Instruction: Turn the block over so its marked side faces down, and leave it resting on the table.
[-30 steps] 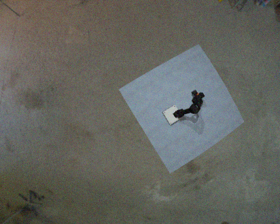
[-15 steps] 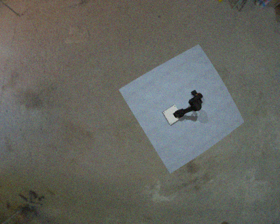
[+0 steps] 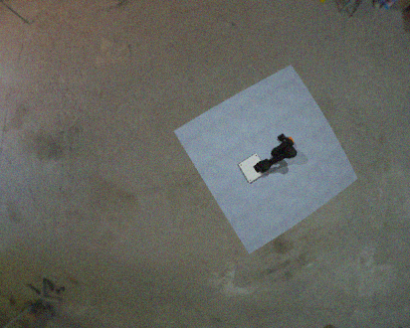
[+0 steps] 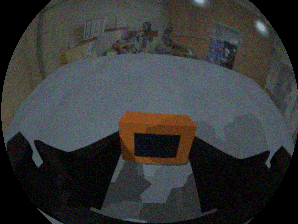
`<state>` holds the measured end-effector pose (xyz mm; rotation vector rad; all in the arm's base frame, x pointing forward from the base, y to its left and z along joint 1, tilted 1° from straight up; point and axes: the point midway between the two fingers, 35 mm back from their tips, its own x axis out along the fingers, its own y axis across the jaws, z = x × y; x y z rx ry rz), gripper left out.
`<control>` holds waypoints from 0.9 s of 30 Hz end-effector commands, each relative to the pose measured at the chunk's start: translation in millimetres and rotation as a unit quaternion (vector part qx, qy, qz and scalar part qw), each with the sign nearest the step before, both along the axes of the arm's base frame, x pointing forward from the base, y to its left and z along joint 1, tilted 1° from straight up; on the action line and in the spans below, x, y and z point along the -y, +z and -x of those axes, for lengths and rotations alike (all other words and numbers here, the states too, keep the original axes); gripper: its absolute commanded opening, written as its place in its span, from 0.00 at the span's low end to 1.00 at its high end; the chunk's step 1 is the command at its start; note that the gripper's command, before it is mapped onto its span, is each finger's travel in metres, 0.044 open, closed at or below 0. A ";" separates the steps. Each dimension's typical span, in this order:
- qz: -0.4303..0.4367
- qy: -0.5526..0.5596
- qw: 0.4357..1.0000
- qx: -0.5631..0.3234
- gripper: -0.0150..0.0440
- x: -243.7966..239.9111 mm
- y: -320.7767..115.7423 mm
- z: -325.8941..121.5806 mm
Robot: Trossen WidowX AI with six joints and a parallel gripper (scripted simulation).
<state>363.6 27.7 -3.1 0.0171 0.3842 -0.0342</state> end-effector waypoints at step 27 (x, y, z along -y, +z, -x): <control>0.004 -0.002 1.000 0.029 0.61 1.7 4.6 8.6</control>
